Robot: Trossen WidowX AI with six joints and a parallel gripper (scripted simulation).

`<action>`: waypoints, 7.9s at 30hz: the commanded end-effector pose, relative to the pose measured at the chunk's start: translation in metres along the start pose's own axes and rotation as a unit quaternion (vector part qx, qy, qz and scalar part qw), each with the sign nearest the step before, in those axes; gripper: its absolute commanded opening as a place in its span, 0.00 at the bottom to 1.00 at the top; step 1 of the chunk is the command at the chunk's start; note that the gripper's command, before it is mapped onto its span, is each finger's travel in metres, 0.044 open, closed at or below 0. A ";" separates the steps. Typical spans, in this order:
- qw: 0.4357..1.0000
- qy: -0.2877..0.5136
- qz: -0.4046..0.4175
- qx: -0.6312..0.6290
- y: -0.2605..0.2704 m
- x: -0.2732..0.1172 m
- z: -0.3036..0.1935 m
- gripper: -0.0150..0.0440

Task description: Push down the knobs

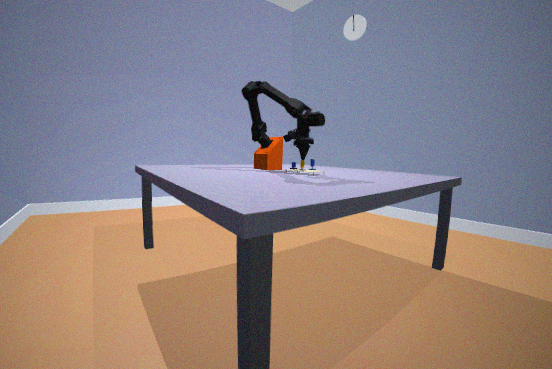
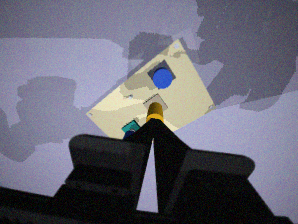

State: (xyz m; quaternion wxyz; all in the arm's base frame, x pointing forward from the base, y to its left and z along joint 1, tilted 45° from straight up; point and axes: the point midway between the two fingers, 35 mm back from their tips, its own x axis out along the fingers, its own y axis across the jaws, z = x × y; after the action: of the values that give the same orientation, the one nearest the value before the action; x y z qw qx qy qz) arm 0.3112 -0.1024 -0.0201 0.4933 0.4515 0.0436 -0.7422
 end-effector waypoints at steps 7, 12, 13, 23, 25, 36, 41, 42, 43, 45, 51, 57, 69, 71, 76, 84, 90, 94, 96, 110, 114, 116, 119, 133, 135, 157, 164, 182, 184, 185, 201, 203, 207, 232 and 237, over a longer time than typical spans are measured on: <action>1.000 -0.006 -0.008 0.013 0.002 0.015 0.002 0.25; 1.000 -0.006 -0.008 0.013 0.002 0.014 0.002 0.25; 1.000 -0.006 -0.008 0.012 0.002 0.013 0.002 0.25; 1.000 -0.005 -0.008 0.012 0.002 -0.001 0.001 0.25; 1.000 -0.005 -0.008 0.012 0.002 -0.005 0.001 0.25; 1.000 -0.005 -0.008 0.013 0.002 -0.020 0.001 0.25; 1.000 -0.008 -0.008 0.009 0.002 -0.015 0.001 0.48; 1.000 -0.008 -0.008 0.009 0.002 -0.015 0.001 0.52; 1.000 -0.008 -0.008 0.009 0.002 -0.015 0.001 0.57; 1.000 -0.006 -0.006 0.009 0.002 -0.016 0.001 0.57; 0.999 0.008 0.015 0.045 0.017 -0.024 -0.013 0.30; 0.991 0.004 0.007 0.131 0.022 -0.027 -0.023 0.25; 0.958 -0.006 -0.006 0.287 0.030 -0.031 -0.040 0.25; 0.958 -0.006 -0.006 0.287 0.030 -0.031 -0.040 0.25; 0.958 -0.006 -0.006 0.287 0.030 -0.034 -0.040 0.25; 0.958 -0.006 -0.006 0.287 0.030 -0.024 -0.040 0.25; 0.958 -0.006 -0.006 0.287 0.030 -0.014 -0.040 0.25; 0.958 -0.006 -0.006 0.287 0.030 -0.013 -0.040 0.25; 0.958 -0.006 -0.006 0.287 0.030 -0.013 -0.040 0.25; 0.958 -0.006 -0.006 0.287 0.030 -0.012 -0.040 0.25; 0.958 -0.006 -0.006 0.287 0.030 -0.011 -0.040 0.25; 0.958 -0.006 -0.006 0.287 0.030 -0.010 -0.040 0.25; 0.958 -0.006 -0.006 0.287 0.030 -0.009 -0.040 0.25; 0.958 -0.007 -0.006 0.287 0.030 -0.009 -0.040 0.25; 0.958 -0.007 -0.006 0.287 0.030 -0.009 -0.040 0.25; 0.958 -0.007 -0.006 0.287 0.030 -0.006 -0.040 0.25; 0.958 -0.007 -0.006 0.287 0.030 -0.004 -0.040 0.25; 0.958 -0.007 -0.006 0.287 0.030 -0.001 -0.040 0.25; 0.958 -0.007 -0.006 0.287 0.030 -0.001 -0.040 0.25; 0.958 -0.007 -0.006 0.287 0.030 -0.001 -0.040 0.25; 0.958 -0.007 -0.006 0.287 0.030 0.002 -0.040 0.25; 0.958 -0.007 -0.006 0.287 0.030 0.002 -0.040 0.25; 0.958 -0.007 -0.006 0.287 0.030 0.004 -0.040 0.25; 0.958 -0.007 -0.006 0.287 0.030 0.007 -0.040 0.25; 0.958 -0.007 -0.006 0.287 0.030 0.009 -0.040 0.25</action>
State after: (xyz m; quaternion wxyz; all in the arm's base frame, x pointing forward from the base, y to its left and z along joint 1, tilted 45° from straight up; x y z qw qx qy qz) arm 0.3588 -0.0931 -0.0318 0.3472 0.5690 -0.1662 -0.7267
